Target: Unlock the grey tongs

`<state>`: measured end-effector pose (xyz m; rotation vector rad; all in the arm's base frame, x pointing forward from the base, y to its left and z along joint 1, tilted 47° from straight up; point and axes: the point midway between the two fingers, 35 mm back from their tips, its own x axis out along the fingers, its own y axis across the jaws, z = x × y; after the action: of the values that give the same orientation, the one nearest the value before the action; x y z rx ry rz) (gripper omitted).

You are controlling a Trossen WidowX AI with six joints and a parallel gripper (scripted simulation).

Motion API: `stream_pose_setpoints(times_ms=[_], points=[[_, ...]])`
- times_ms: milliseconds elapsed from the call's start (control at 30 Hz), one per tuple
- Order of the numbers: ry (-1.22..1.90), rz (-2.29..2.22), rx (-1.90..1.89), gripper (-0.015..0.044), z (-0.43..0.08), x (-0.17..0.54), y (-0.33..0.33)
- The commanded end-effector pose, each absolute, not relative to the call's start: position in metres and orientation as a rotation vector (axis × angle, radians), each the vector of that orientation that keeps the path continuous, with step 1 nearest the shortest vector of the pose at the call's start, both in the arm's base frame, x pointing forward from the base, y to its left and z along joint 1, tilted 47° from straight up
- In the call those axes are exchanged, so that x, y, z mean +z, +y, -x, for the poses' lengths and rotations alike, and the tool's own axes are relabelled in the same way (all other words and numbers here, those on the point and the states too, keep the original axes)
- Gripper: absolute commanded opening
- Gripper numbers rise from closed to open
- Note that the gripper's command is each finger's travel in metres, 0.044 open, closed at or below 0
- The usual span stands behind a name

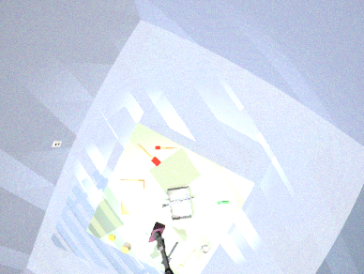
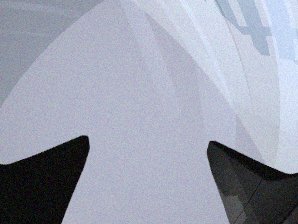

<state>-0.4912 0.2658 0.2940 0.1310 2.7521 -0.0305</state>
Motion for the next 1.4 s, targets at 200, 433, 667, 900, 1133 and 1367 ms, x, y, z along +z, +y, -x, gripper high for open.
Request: stream_pose_setpoints(times_ms=[200, 433, 667, 900, 1133, 1367], points=[[2.679, -0.286, 0.021, 0.044, 0.457, 0.279, 0.314], [2.545, -0.509, 0.1, 0.044, 0.391, 0.26, 0.384], [2.342, -0.686, 0.147, 0.044, 0.308, 0.232, 0.442], [2.173, -0.799, 0.141, 0.044, 0.22, 0.21, 0.479], [1.995, -0.884, 0.102, 0.044, 0.132, 0.187, 0.499], [1.741, -0.946, 0.028, 0.044, 0.015, 0.159, 0.502]])
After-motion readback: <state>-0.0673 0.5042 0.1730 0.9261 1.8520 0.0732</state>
